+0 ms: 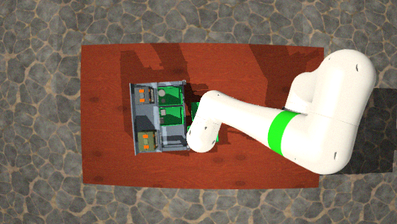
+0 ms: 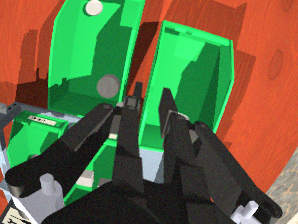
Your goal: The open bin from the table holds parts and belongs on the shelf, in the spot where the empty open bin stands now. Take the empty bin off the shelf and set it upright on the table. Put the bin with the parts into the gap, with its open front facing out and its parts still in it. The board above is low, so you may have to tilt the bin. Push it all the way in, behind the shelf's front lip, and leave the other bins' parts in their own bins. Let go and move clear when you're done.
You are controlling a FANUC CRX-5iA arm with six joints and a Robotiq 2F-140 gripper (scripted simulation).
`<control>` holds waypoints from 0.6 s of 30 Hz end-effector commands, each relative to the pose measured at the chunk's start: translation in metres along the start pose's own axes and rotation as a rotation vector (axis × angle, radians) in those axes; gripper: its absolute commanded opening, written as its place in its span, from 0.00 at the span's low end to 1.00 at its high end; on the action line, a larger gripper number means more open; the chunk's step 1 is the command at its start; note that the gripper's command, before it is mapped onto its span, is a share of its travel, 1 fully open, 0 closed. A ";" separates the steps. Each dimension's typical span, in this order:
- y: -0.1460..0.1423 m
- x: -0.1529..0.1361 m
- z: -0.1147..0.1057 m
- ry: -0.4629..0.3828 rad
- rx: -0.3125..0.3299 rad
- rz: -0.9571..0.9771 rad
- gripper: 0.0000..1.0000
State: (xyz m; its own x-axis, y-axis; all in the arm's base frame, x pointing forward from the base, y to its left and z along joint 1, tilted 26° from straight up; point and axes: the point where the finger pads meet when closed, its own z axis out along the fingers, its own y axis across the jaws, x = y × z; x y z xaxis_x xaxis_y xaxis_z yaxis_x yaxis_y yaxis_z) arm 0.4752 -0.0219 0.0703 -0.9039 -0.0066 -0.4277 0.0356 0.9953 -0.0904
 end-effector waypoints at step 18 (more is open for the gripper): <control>0.000 -0.001 0.013 -0.001 0.000 0.000 0.24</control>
State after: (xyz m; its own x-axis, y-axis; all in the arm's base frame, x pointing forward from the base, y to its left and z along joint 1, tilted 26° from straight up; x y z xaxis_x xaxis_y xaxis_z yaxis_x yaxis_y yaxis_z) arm 0.4802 -0.0231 0.0599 -0.9038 -0.0066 -0.4279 0.0356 0.9953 -0.0905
